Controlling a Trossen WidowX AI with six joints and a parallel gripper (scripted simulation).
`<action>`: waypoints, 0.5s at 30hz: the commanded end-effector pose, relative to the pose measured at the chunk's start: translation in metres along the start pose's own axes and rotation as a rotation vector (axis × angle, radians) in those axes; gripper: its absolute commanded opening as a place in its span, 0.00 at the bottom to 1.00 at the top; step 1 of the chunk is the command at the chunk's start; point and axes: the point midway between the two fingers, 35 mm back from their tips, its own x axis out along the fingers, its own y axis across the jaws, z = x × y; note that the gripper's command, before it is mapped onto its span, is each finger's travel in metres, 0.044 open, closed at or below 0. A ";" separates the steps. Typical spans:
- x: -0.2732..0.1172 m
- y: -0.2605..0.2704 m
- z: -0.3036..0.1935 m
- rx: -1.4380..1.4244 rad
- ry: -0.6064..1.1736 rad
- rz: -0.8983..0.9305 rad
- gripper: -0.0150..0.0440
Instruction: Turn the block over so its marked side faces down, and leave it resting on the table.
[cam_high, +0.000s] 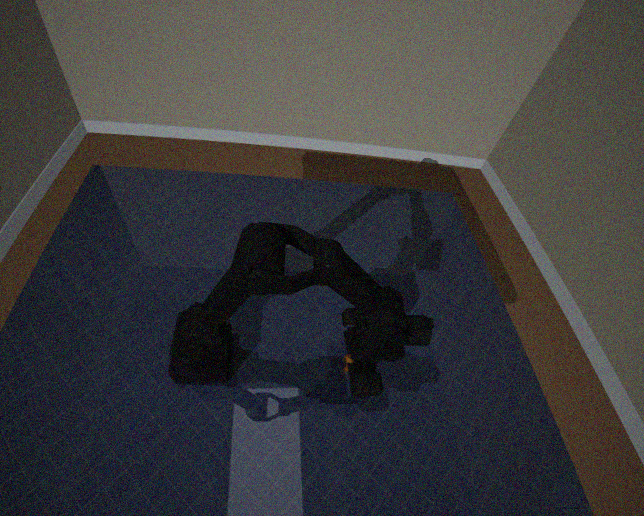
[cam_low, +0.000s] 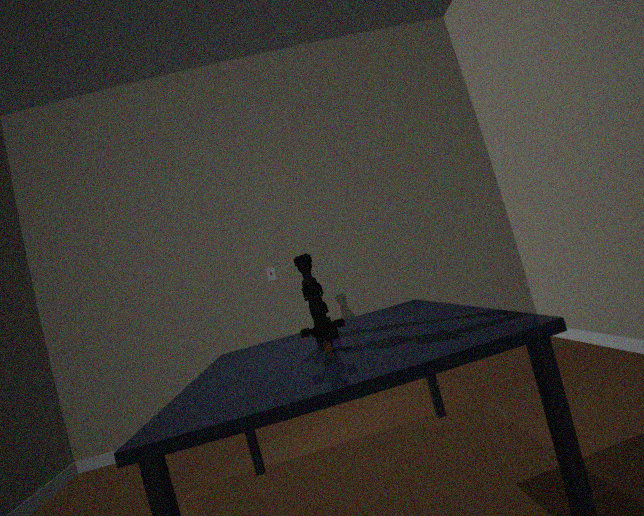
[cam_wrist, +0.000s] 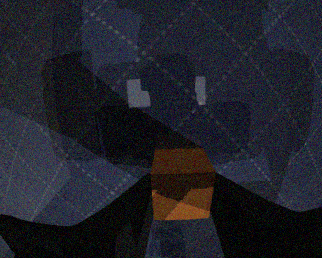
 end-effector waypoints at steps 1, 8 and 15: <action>0.000 -0.001 0.000 -0.003 0.000 -0.003 0.36; -0.001 -0.001 0.000 -0.003 0.000 -0.003 0.25; -0.030 0.000 0.000 -0.003 0.000 -0.003 0.25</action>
